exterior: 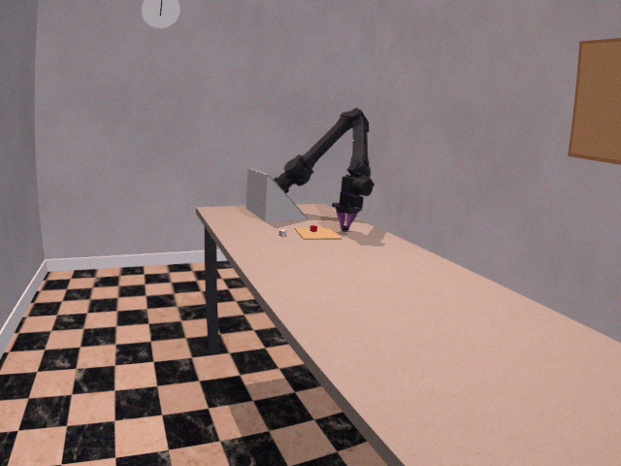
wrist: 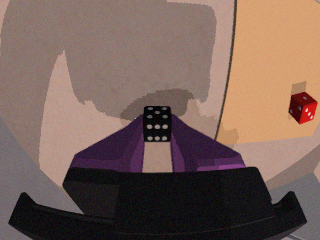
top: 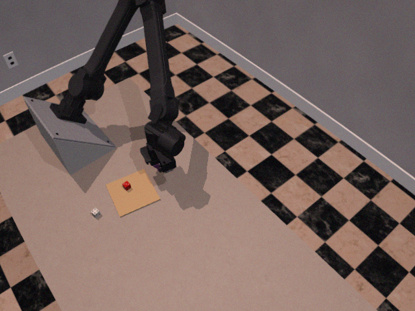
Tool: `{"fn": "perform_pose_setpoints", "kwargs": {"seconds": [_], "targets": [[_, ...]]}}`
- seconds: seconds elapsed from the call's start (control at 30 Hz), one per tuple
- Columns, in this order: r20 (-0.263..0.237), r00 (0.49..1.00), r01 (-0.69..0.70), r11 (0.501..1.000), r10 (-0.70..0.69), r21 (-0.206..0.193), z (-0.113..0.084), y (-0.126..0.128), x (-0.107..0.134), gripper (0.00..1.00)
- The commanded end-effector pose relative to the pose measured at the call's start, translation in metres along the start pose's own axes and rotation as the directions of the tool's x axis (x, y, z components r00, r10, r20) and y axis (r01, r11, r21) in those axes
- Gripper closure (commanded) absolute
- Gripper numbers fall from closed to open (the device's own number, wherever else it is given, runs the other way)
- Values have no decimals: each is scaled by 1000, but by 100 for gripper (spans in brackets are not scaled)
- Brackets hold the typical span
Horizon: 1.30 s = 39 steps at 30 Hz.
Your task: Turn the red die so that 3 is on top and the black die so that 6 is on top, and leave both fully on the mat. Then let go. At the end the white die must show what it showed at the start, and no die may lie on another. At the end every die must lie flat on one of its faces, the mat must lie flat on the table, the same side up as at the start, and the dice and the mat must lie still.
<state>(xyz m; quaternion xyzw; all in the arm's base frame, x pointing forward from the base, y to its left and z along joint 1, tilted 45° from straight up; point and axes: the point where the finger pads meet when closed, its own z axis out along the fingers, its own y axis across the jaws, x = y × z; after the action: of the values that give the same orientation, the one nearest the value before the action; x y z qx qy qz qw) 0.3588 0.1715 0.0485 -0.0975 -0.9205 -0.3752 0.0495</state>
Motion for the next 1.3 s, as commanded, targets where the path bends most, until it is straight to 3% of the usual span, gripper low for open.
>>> {"fn": "perform_pose_setpoints", "kwargs": {"seconds": [0.0,0.63,0.77,1.07,1.13,1.27], "targets": [[12,1000,-4,1000,4,-1,1,0,-4,85],[13,1000,-4,1000,4,-1,0,0,-4,85],[51,998,25,1000,-25,-14,-24,11,-17,85],[55,998,30,999,-30,-13,-85,12,-16,85],[55,998,30,999,-30,-13,-85,12,-16,85],[49,999,24,1000,-23,-9,-108,9,-16,85]]}}
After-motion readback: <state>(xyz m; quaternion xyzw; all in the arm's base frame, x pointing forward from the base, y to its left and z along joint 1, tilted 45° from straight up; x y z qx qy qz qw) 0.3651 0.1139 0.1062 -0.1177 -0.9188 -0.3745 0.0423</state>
